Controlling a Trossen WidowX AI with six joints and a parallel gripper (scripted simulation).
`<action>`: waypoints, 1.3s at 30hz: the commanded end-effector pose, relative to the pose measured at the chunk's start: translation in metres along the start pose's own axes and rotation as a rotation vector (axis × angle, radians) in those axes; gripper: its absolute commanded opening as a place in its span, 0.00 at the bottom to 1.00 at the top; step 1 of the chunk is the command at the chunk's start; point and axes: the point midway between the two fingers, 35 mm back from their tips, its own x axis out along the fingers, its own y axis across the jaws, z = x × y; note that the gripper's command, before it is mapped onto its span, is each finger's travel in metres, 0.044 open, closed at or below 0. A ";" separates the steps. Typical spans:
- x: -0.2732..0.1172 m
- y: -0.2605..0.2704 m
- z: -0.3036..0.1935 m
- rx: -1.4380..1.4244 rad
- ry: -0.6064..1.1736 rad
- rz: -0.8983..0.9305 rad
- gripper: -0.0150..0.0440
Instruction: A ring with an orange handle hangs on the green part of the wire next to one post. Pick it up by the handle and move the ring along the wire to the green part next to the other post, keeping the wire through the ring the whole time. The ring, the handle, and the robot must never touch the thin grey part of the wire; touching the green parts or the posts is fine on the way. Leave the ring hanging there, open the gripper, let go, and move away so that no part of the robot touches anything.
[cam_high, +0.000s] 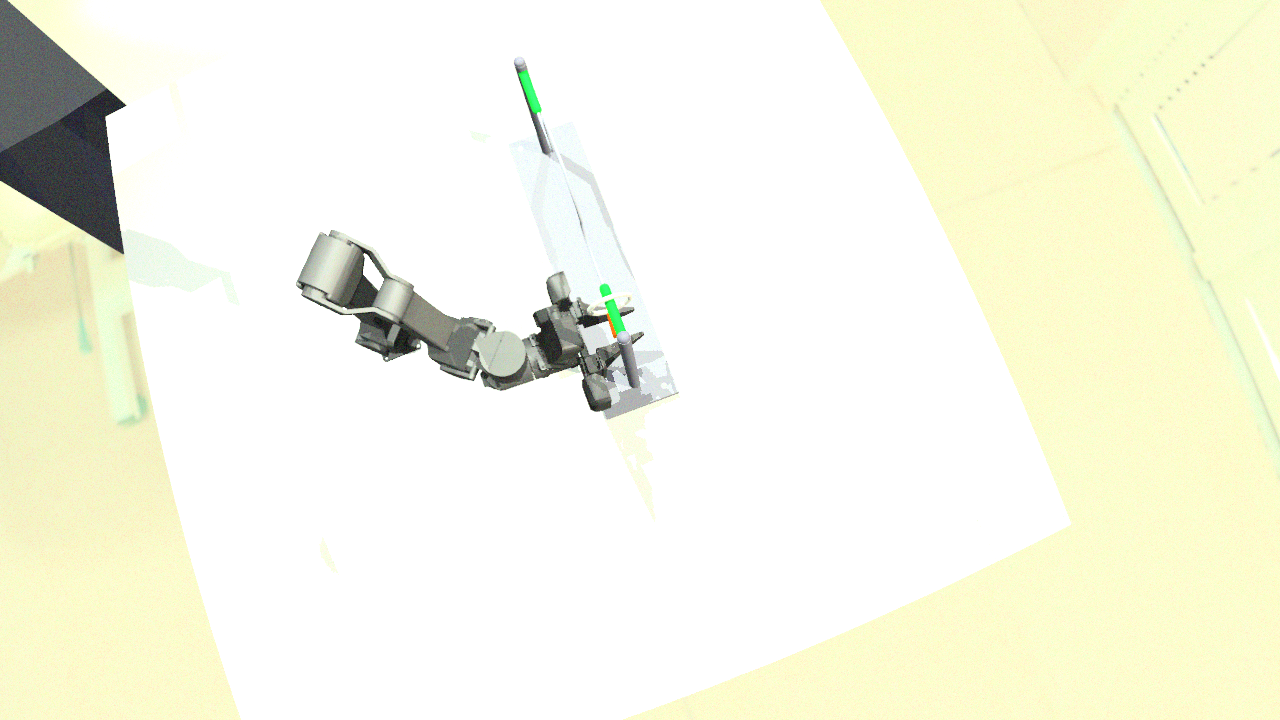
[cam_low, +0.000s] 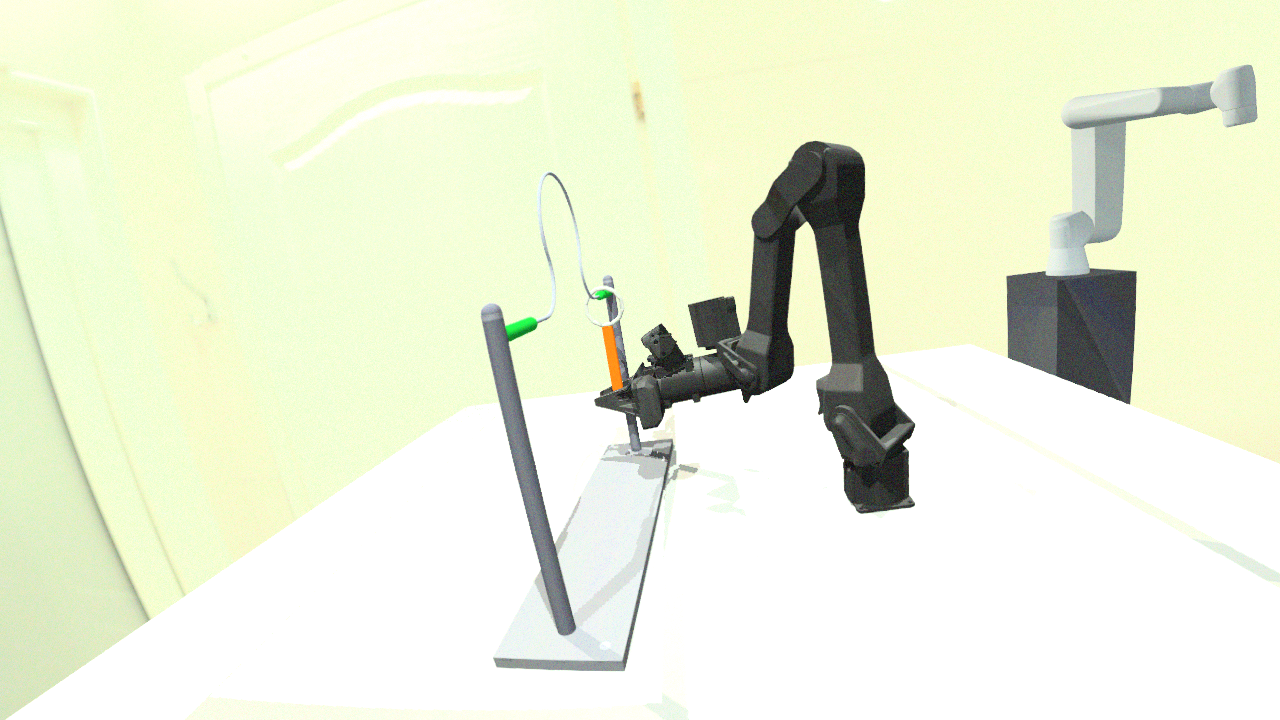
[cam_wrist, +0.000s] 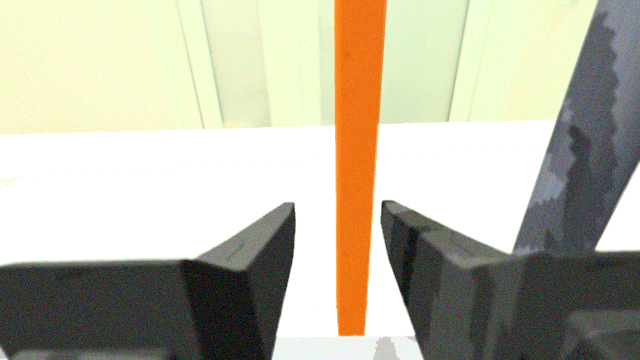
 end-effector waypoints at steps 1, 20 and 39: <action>0.002 -0.001 0.002 -0.002 -0.007 -0.004 0.53; 0.002 -0.001 0.002 -0.002 -0.007 -0.004 0.53; 0.002 -0.001 0.001 -0.003 -0.003 0.000 0.00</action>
